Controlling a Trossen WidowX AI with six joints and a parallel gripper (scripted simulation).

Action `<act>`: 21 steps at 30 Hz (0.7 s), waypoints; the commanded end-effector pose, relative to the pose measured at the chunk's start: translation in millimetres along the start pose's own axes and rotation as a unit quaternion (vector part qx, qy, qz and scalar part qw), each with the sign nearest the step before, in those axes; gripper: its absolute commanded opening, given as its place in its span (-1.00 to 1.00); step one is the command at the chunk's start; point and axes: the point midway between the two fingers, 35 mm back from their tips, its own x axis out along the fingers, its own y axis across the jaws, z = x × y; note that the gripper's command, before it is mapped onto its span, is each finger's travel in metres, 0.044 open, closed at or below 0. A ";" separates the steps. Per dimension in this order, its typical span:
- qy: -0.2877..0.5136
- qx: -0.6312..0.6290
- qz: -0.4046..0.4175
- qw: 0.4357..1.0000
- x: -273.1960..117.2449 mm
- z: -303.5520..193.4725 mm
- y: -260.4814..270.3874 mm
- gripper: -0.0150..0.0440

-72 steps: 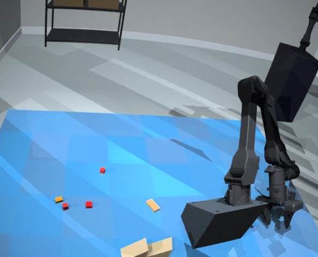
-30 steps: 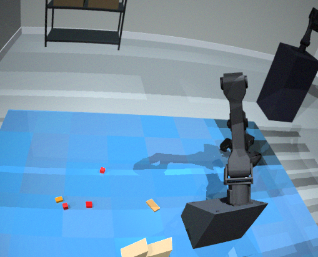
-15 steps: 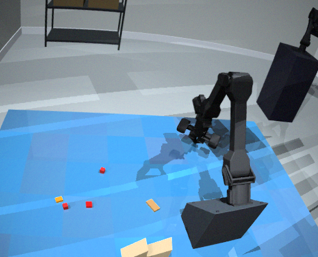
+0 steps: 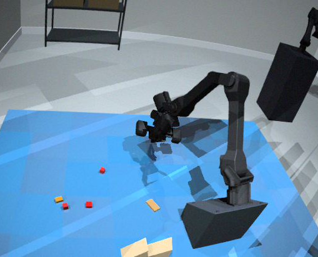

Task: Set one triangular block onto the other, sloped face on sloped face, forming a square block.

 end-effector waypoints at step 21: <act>0.256 -0.009 -0.032 0.966 -98.4 -299.4 151.1 -0.49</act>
